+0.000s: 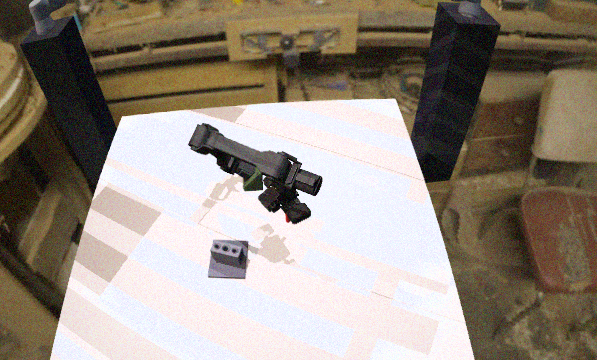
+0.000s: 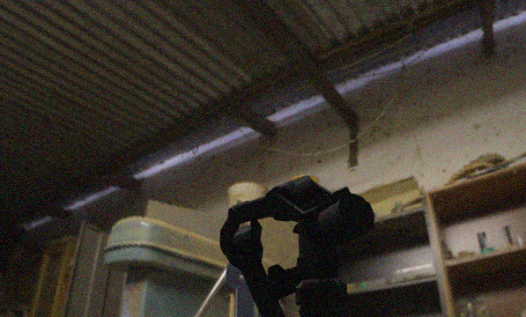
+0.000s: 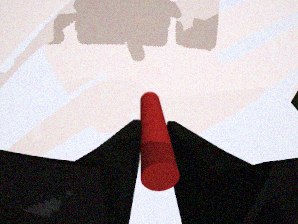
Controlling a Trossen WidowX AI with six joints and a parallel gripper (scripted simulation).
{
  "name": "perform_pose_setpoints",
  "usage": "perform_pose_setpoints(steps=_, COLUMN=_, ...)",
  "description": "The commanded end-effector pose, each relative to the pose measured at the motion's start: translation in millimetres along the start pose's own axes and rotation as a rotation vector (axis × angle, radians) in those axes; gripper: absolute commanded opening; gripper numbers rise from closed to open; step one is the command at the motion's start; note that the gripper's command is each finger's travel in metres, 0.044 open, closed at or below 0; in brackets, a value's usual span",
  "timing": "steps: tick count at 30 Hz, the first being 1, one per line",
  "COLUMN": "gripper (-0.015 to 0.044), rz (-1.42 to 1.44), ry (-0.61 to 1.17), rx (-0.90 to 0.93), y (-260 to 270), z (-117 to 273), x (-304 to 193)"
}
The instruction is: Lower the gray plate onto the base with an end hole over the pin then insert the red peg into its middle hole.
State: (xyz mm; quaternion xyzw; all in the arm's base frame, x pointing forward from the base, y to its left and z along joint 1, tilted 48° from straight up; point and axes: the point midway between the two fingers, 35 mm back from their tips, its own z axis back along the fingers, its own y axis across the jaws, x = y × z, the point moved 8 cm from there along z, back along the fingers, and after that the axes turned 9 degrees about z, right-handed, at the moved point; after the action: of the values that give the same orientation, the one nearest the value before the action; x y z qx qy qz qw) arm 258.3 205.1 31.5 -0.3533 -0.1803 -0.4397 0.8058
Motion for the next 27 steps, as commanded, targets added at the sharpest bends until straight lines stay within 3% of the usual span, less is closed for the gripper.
perform_pose_setpoints(steps=1, gripper=0.0000, rz=-0.004, ry=0.002, rx=0.001, y=1, z=12, x=0)
perform_pose_setpoints(steps=27, gripper=0.0000, rz=0.004, ry=0.013, rx=0.012, y=-1, z=9, x=74)
